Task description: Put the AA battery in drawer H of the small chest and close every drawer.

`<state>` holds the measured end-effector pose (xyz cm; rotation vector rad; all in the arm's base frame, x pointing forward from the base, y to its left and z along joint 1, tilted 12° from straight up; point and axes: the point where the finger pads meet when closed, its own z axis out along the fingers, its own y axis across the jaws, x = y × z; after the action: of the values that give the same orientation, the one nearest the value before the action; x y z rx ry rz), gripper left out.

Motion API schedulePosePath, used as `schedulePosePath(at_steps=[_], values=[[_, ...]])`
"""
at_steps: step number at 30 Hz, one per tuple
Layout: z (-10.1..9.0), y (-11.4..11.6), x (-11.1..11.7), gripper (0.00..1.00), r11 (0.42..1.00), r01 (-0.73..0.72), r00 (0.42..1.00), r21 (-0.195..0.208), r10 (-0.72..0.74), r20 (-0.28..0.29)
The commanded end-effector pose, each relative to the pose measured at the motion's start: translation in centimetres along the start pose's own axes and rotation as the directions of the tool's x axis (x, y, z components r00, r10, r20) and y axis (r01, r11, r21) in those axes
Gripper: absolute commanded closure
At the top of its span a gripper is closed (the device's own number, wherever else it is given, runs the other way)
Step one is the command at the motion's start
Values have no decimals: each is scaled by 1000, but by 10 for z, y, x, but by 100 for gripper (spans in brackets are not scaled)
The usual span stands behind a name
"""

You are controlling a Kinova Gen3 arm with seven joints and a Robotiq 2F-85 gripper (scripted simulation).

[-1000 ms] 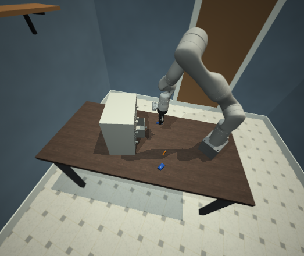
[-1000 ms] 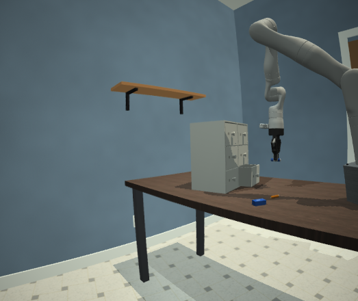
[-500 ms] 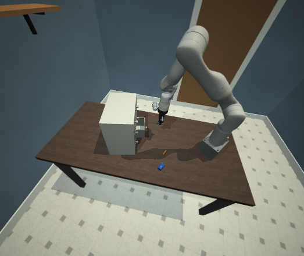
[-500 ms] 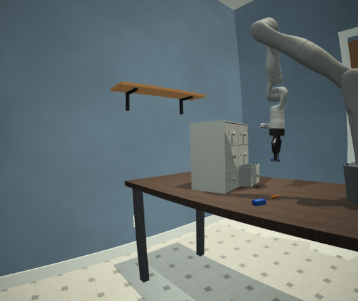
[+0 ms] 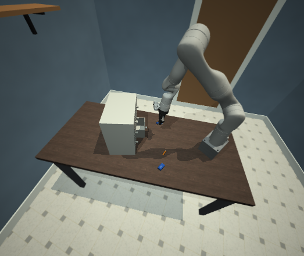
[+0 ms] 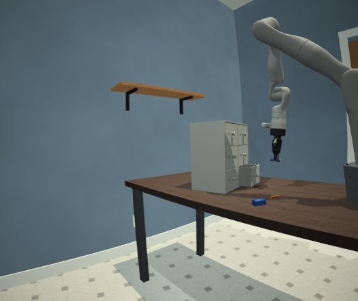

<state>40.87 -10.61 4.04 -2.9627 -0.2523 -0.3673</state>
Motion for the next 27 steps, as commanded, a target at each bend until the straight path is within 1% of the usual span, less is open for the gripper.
schedulePosePath(at_steps=[1,27], values=[[-1,2,-1,91,1000,-7,1000,0,7,-10],[-1,2,-2,91,1000,-7,996,0,7,-89]])
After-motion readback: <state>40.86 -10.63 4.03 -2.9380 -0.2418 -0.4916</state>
